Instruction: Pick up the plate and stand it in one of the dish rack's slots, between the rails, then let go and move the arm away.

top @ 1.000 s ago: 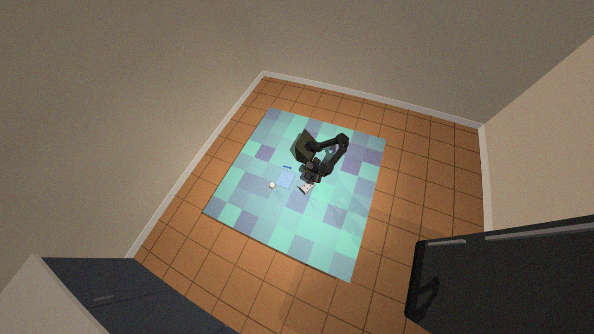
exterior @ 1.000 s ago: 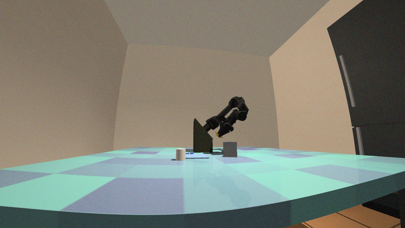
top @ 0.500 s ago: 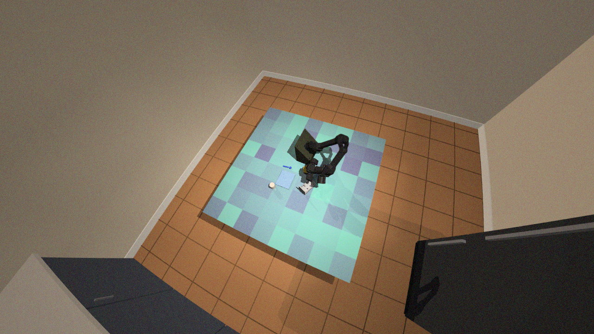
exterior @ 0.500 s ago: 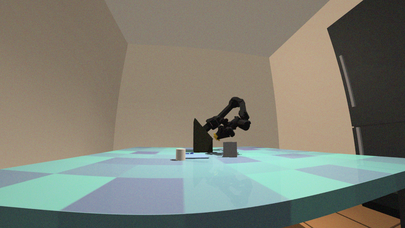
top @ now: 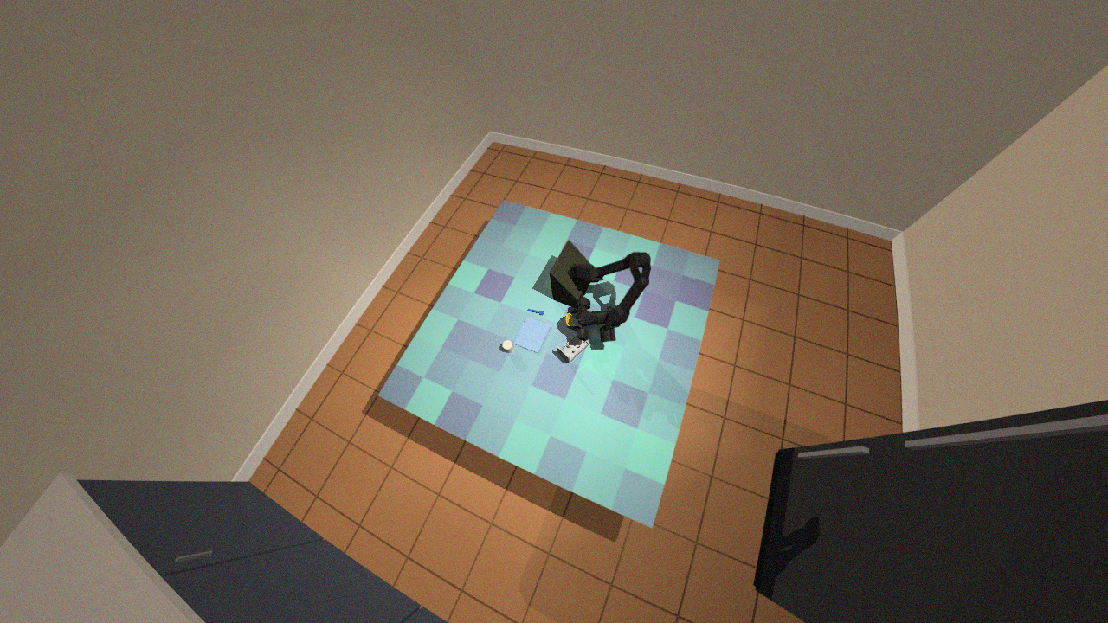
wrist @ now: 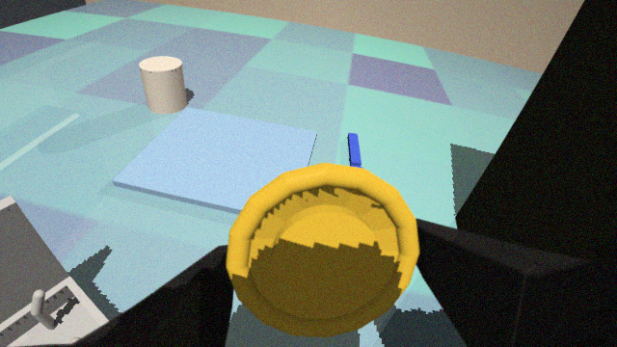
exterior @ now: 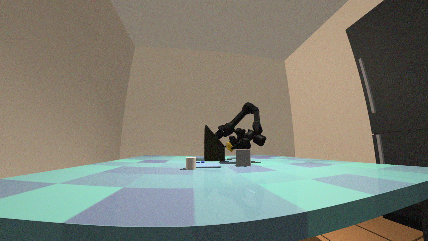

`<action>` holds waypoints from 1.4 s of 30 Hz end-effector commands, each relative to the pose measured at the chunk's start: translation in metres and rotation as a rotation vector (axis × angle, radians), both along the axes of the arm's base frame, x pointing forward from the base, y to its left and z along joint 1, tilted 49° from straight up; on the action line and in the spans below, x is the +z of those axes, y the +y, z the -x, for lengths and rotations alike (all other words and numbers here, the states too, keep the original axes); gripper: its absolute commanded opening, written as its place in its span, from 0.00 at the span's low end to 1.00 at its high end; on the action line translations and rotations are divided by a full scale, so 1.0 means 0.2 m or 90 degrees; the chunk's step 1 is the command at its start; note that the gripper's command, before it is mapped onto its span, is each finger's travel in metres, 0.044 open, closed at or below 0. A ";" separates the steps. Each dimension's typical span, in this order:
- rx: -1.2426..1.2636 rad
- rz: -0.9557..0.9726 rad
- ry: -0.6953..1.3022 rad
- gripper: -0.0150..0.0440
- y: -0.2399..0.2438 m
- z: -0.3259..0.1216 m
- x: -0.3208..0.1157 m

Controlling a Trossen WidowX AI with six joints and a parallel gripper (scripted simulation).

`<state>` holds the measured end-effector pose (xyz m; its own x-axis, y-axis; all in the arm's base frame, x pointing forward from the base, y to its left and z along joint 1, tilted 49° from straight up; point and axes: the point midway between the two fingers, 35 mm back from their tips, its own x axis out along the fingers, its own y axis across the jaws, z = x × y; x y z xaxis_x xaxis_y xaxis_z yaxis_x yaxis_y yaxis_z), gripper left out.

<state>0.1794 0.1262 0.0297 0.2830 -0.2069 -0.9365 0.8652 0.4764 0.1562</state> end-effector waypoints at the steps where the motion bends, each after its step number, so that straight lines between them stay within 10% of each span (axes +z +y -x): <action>1: 0.023 0.020 -0.053 0.25 0.03 0.00 0.00; 42: 0.204 -0.027 -0.547 0.25 0.35 0.15 0.18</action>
